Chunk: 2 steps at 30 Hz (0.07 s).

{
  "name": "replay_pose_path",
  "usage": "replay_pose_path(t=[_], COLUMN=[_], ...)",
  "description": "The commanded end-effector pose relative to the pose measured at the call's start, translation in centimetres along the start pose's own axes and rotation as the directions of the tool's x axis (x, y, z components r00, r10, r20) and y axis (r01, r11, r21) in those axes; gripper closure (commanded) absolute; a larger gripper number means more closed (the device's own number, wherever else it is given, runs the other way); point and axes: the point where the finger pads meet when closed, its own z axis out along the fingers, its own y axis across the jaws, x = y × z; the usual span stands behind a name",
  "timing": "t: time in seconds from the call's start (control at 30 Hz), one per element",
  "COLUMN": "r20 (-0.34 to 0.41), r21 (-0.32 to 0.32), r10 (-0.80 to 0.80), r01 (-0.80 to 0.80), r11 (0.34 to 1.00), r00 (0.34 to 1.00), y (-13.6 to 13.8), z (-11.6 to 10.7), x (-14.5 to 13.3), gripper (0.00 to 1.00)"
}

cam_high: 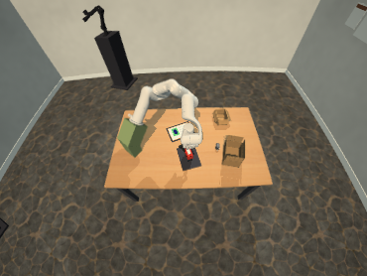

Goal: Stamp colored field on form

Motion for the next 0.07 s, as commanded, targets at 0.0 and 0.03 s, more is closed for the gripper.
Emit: replay_pose_path(t=[0.0,0.03], r20=[-0.003,-0.003], r21=[0.002,0.002], r10=[-0.001,-0.001], r01=[0.001,0.001], r11=[1.000,1.000], r00=[1.000,1.000], y=[-0.07,-0.07], z=[-0.14,-0.14], x=[0.09,0.09], gripper=[0.04,0.04])
